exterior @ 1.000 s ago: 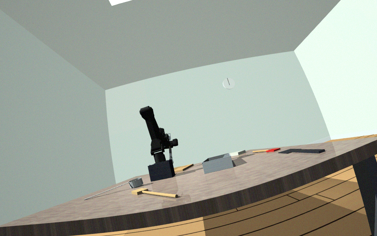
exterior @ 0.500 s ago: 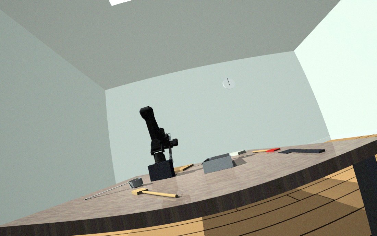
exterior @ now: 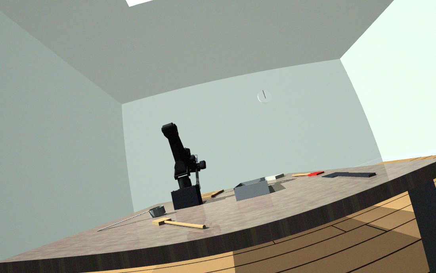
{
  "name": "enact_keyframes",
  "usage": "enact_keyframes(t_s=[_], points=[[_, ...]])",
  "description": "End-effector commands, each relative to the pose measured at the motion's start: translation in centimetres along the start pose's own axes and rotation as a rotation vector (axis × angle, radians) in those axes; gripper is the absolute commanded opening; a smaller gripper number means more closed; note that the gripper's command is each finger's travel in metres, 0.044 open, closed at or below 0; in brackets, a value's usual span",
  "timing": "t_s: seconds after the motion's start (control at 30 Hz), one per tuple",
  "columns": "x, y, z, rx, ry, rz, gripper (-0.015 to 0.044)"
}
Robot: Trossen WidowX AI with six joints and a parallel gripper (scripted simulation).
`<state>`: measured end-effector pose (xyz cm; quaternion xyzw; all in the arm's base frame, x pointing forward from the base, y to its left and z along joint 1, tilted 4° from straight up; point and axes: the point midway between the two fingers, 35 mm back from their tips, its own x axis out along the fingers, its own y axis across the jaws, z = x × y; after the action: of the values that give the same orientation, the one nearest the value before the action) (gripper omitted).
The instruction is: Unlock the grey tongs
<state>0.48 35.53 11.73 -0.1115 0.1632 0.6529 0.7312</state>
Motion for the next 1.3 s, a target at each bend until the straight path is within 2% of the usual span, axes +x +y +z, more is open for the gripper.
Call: enact_keyframes(t_s=[0.0,0.63,1.27], points=[[0.7,0.2,0.4,0.001,0.028,0.003,-0.0150],[4.2,0.4,-1.0,-0.025,0.321,0.002,-0.0150],[6.0,0.4,-2.4,-0.032,0.616,0.003,-0.0150]])
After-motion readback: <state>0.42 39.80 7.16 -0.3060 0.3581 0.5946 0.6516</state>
